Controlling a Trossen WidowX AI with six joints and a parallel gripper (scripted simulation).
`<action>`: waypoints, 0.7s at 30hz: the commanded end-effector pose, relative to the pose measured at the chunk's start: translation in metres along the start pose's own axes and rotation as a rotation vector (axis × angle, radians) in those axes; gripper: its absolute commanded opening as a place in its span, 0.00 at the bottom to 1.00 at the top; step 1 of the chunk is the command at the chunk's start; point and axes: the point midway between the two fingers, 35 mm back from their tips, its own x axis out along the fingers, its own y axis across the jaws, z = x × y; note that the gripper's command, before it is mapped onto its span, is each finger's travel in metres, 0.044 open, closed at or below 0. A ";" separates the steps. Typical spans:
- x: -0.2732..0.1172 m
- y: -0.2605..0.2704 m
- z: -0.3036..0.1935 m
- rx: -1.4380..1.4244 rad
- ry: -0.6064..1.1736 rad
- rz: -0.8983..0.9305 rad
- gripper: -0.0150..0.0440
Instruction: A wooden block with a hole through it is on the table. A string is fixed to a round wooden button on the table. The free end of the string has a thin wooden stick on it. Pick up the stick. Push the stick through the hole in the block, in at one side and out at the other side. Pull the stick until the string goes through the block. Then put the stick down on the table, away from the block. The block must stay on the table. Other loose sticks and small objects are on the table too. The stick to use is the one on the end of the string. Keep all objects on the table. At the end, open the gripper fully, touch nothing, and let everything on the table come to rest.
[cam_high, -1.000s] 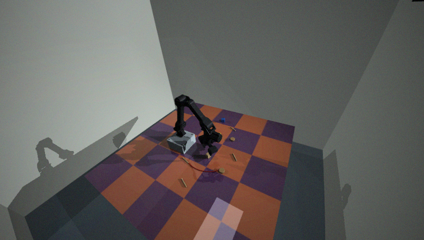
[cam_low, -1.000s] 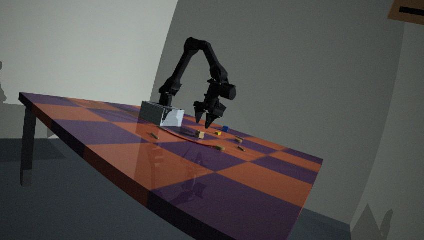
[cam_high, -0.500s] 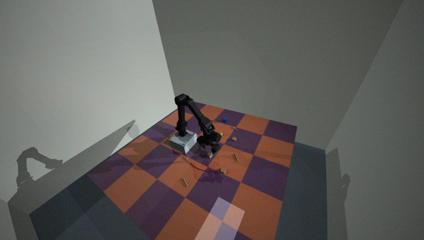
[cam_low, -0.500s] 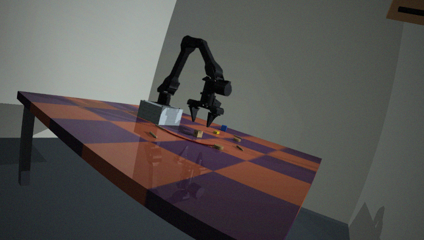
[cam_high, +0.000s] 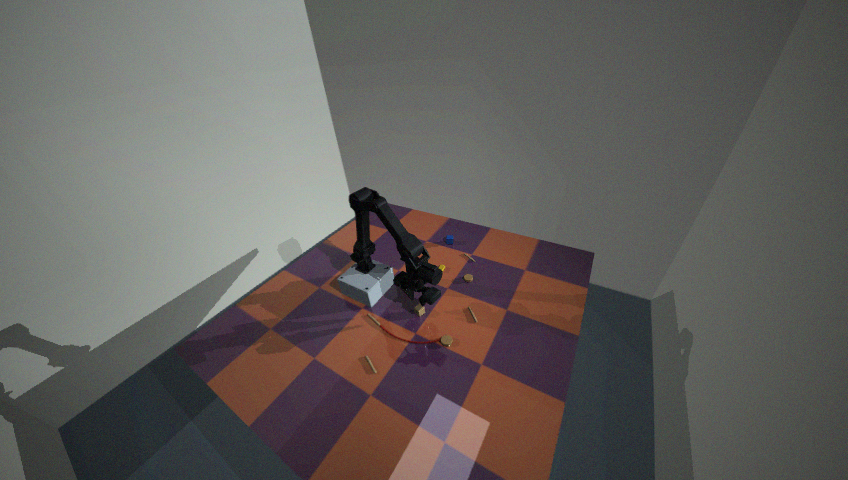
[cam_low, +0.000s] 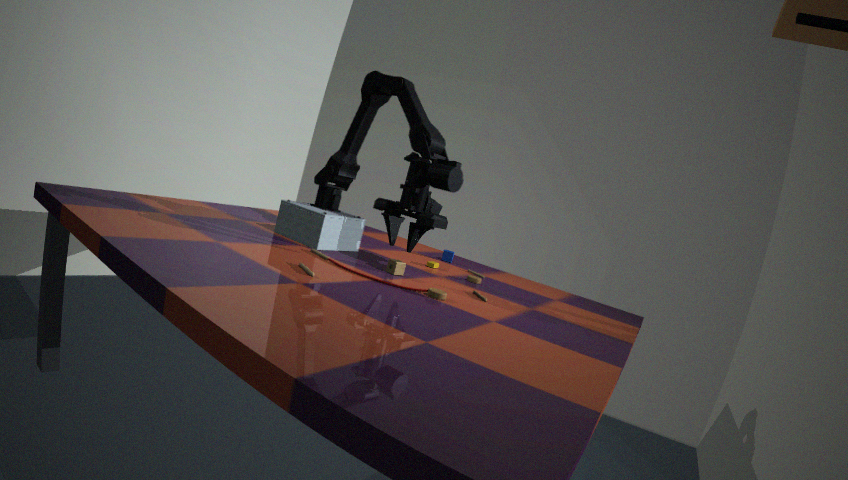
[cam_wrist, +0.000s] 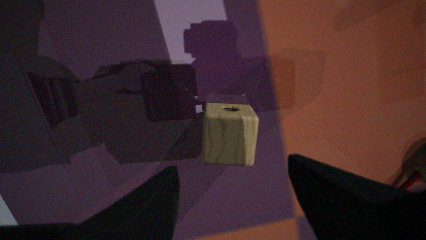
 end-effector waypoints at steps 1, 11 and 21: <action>0.000 0.000 0.000 0.000 0.000 0.000 0.66; 0.000 0.000 0.000 0.000 0.000 0.000 0.35; 0.000 0.000 0.000 0.000 0.000 0.000 0.25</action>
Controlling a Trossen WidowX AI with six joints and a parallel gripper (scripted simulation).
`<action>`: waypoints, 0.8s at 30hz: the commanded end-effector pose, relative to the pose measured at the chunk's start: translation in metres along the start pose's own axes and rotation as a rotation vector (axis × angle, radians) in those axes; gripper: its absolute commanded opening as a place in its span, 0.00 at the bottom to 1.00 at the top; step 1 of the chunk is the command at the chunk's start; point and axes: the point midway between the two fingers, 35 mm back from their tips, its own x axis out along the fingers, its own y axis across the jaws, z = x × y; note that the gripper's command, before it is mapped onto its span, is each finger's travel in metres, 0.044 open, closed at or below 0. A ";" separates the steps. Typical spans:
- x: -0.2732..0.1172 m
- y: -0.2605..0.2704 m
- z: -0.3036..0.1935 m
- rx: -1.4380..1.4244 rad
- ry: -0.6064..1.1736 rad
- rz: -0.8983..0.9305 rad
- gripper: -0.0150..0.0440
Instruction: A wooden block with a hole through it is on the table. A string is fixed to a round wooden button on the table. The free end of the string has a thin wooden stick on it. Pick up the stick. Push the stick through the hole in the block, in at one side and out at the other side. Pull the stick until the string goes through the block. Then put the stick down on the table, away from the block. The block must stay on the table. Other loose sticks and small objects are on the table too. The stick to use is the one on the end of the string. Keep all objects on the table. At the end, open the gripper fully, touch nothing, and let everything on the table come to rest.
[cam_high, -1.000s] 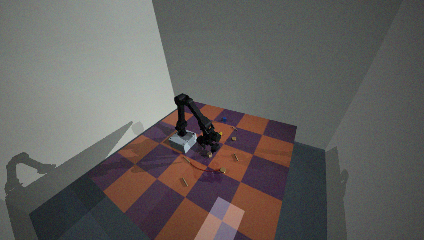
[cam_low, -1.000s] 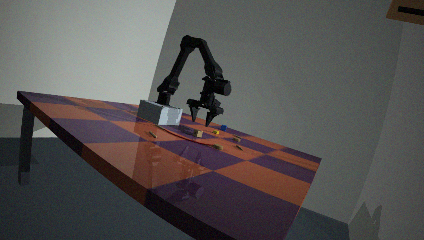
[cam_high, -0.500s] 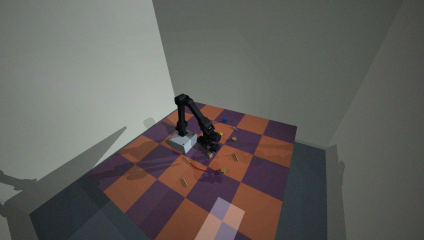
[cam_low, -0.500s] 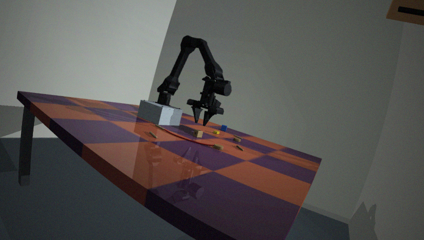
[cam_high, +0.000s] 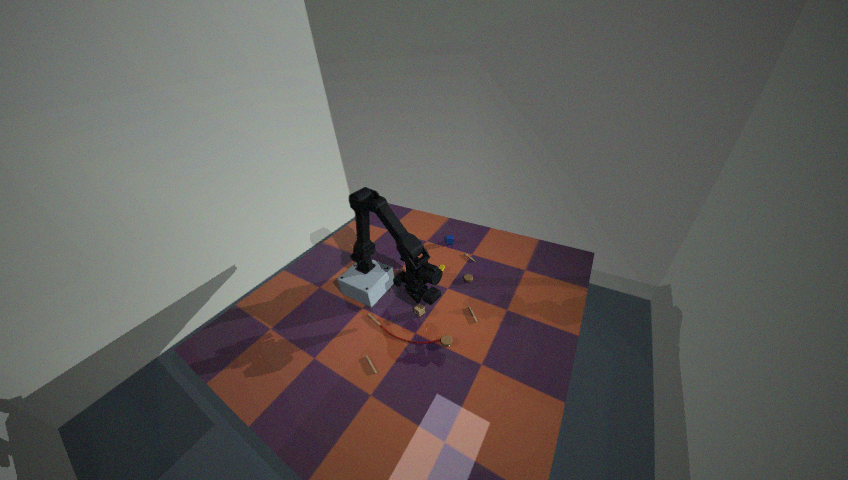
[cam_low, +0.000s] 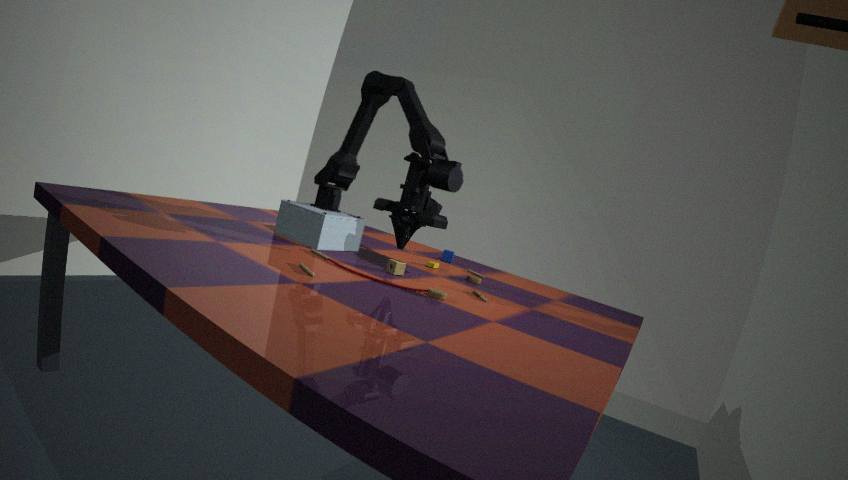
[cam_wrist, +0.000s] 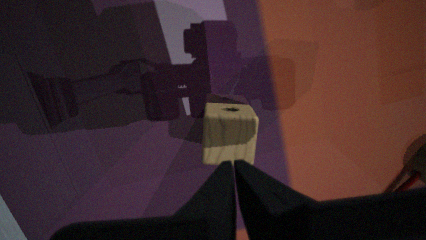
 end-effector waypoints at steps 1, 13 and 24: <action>0.000 0.000 0.000 0.000 0.000 0.000 0.25; 0.000 0.000 0.000 0.000 0.000 0.000 0.39; 0.000 0.000 0.000 0.000 0.000 0.000 0.53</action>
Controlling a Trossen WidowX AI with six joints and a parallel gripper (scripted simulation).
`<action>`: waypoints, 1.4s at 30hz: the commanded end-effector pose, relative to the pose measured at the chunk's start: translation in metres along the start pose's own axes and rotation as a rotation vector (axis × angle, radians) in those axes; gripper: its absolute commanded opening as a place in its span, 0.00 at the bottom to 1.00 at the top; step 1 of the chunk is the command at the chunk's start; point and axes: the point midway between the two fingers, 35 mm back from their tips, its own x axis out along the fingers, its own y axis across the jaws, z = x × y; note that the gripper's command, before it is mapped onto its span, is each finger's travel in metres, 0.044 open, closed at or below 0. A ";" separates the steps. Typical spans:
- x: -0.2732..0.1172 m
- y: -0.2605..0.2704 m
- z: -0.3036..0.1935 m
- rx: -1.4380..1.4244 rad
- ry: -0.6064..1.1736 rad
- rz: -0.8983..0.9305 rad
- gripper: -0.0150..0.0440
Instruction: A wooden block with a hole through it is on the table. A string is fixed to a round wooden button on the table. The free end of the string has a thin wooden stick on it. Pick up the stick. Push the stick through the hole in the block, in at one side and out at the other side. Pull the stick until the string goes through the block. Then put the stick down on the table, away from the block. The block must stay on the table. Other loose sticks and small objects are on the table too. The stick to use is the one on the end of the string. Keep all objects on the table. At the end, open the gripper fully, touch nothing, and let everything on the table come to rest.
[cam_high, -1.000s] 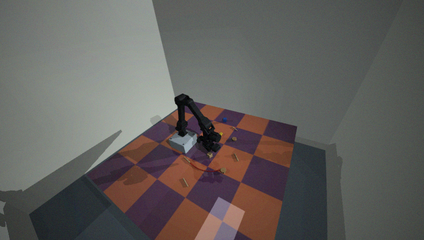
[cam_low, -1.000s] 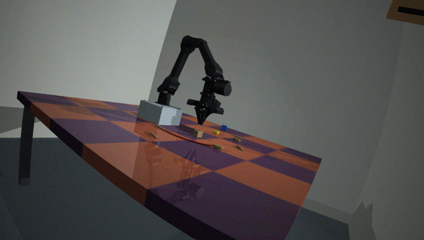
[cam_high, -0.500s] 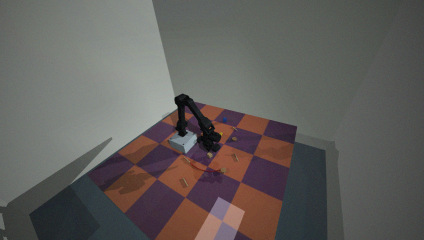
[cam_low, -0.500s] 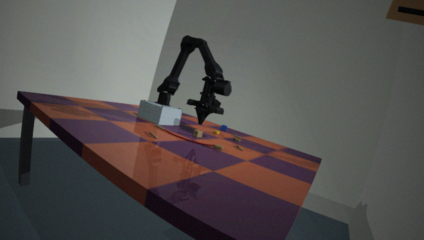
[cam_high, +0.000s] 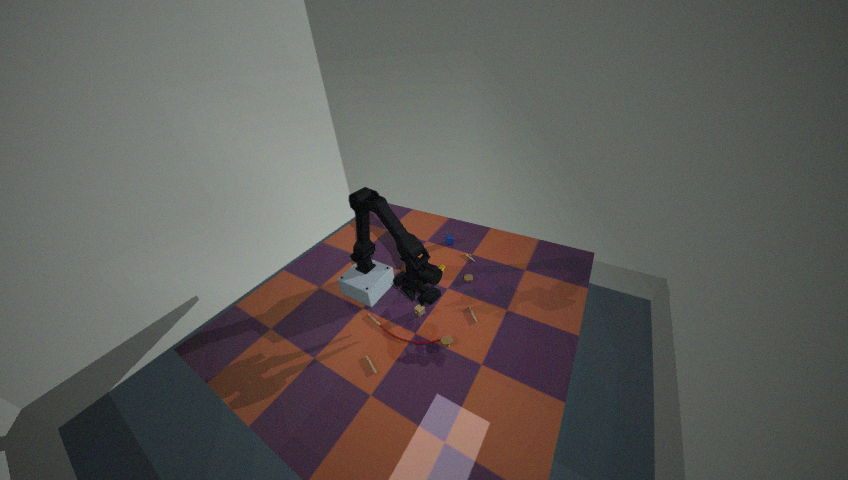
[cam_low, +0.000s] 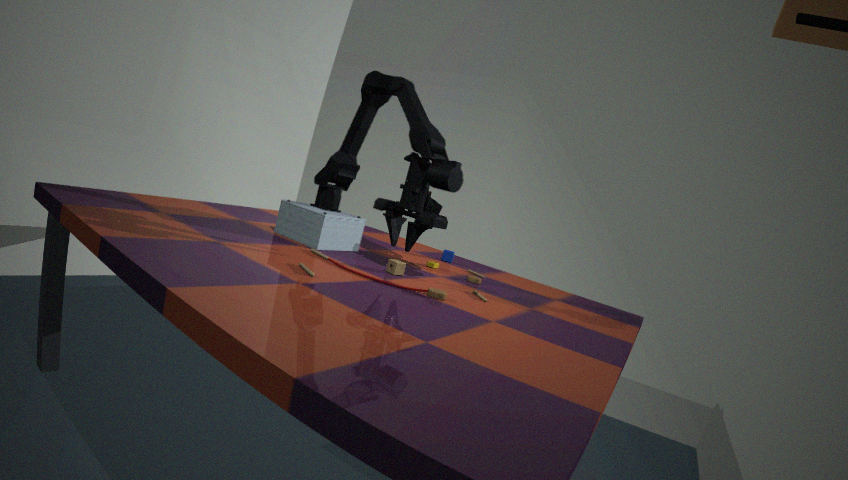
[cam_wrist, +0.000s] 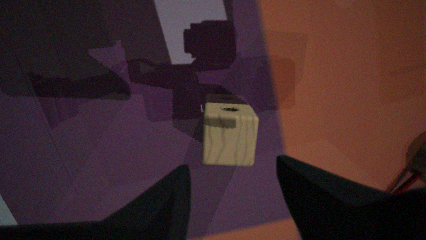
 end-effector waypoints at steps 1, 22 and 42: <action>0.000 0.000 0.000 0.000 0.000 0.000 0.49; 0.000 0.001 -0.003 0.074 0.000 0.000 0.34; -0.001 0.032 -0.074 2.134 0.004 -0.002 1.00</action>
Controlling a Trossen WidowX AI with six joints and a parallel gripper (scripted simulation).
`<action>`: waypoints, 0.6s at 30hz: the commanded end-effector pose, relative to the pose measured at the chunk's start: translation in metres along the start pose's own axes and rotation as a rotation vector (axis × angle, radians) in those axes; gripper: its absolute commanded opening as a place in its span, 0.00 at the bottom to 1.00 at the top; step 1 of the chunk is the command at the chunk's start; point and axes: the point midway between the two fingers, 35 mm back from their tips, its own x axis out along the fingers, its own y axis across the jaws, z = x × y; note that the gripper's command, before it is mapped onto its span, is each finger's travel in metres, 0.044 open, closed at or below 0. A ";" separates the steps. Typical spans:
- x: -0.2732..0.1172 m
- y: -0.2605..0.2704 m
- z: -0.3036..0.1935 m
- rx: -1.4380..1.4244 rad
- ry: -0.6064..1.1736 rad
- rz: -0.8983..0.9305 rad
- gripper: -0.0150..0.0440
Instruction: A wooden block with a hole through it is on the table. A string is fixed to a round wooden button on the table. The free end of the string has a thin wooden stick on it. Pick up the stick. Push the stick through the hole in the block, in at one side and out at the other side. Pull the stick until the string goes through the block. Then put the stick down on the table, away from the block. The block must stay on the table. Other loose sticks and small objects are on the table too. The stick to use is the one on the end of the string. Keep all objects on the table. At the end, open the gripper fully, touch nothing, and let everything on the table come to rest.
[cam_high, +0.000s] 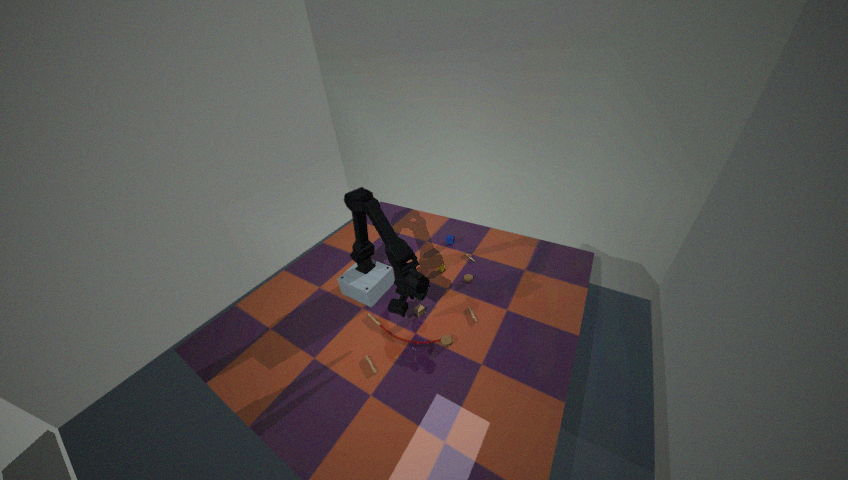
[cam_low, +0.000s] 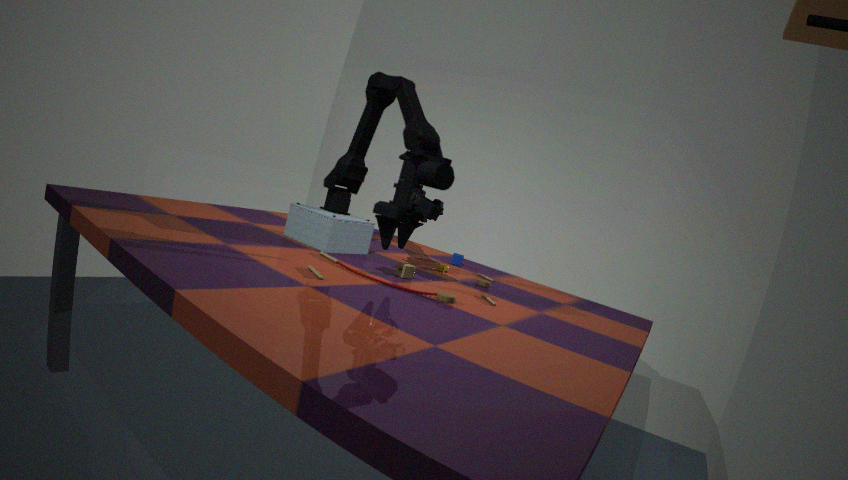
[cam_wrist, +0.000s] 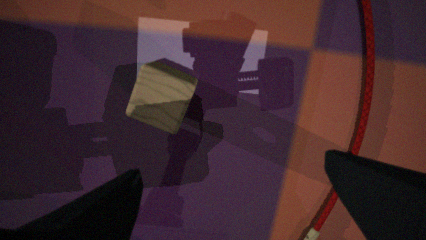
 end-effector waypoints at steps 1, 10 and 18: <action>0.000 -0.025 -0.029 0.975 -0.003 0.001 1.00; 0.000 -0.037 -0.046 1.544 -0.003 0.001 1.00; 0.000 -0.045 -0.060 2.042 -0.003 0.000 1.00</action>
